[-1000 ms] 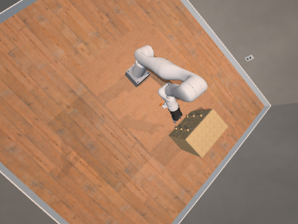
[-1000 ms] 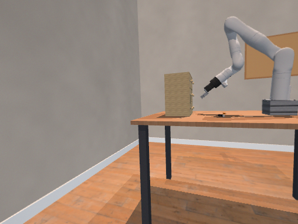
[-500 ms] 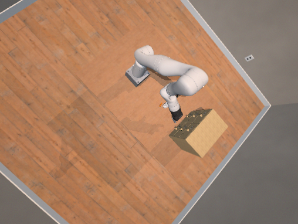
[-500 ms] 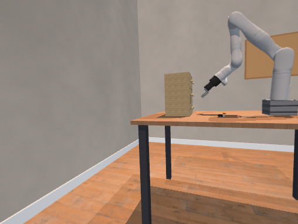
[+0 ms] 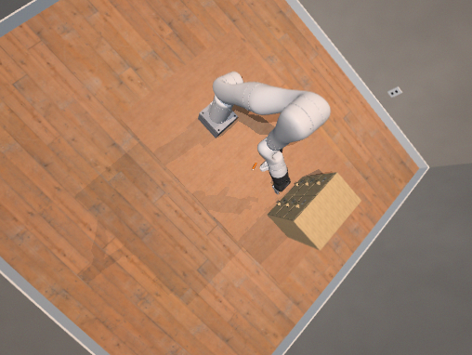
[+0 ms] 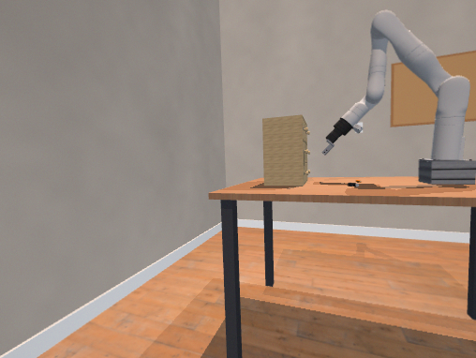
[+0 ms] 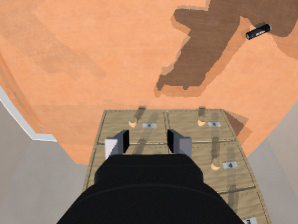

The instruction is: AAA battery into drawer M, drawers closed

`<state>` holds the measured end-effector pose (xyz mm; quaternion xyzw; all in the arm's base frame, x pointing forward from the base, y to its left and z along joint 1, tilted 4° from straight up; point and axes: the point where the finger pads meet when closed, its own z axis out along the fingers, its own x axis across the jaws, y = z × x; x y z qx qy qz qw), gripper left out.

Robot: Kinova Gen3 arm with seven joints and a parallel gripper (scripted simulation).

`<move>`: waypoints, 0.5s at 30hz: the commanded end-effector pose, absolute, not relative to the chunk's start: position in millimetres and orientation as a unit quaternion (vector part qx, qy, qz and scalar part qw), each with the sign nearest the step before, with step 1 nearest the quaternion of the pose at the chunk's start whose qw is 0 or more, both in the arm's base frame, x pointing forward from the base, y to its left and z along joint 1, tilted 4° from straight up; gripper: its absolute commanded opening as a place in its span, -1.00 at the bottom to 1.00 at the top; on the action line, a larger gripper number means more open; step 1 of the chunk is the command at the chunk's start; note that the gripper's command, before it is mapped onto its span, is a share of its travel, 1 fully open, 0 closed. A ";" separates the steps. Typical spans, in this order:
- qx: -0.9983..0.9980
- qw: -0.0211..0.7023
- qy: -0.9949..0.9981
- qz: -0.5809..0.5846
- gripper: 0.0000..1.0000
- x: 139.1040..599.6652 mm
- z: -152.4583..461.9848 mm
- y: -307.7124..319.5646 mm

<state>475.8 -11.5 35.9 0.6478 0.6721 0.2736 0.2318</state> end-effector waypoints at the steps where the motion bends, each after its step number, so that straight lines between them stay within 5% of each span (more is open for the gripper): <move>1: 0.647 0.233 0.673 0.273 1.00 479.5 43.1 -12.1; 15: 0.656 0.207 0.683 0.246 1.00 474.4 51.1 -12.7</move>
